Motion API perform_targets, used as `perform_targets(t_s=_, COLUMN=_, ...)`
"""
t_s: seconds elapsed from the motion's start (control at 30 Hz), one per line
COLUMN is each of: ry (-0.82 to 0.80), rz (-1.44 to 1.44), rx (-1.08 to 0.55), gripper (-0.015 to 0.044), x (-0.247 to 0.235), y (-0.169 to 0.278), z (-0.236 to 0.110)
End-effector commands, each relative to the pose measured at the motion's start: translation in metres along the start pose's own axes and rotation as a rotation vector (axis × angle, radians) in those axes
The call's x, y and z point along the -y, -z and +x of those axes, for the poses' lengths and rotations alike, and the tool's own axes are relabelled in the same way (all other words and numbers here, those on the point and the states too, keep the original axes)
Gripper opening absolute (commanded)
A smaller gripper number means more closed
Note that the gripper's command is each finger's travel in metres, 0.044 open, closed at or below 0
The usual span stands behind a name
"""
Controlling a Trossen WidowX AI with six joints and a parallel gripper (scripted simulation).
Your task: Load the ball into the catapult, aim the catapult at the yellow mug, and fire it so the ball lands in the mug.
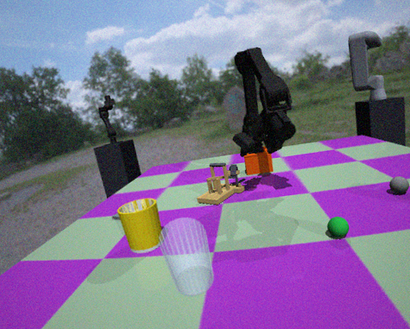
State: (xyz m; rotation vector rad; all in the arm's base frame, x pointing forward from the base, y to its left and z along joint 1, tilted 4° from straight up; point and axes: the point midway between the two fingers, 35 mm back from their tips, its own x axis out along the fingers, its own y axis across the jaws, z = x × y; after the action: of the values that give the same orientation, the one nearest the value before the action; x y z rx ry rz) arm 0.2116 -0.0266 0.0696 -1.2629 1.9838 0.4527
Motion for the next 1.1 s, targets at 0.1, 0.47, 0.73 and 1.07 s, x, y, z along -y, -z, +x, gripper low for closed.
perform_targets(t_s=0.1, ry=-0.002, rz=-0.008, rx=-0.008, gripper=0.0000, x=0.000, y=-0.008, z=0.009)
perform_targets(t_s=0.47, ry=-0.002, rz=-0.008, rx=-0.008, gripper=0.0000, x=0.001, y=-0.021, z=0.022)
perform_targets(t_s=0.73, ry=-0.002, rz=-0.008, rx=-0.008, gripper=0.0000, x=0.001, y=-0.030, z=0.032)
perform_targets(t_s=1.07, ry=-0.002, rz=-0.008, rx=-0.008, gripper=0.0000, x=0.000, y=-0.041, z=0.044)
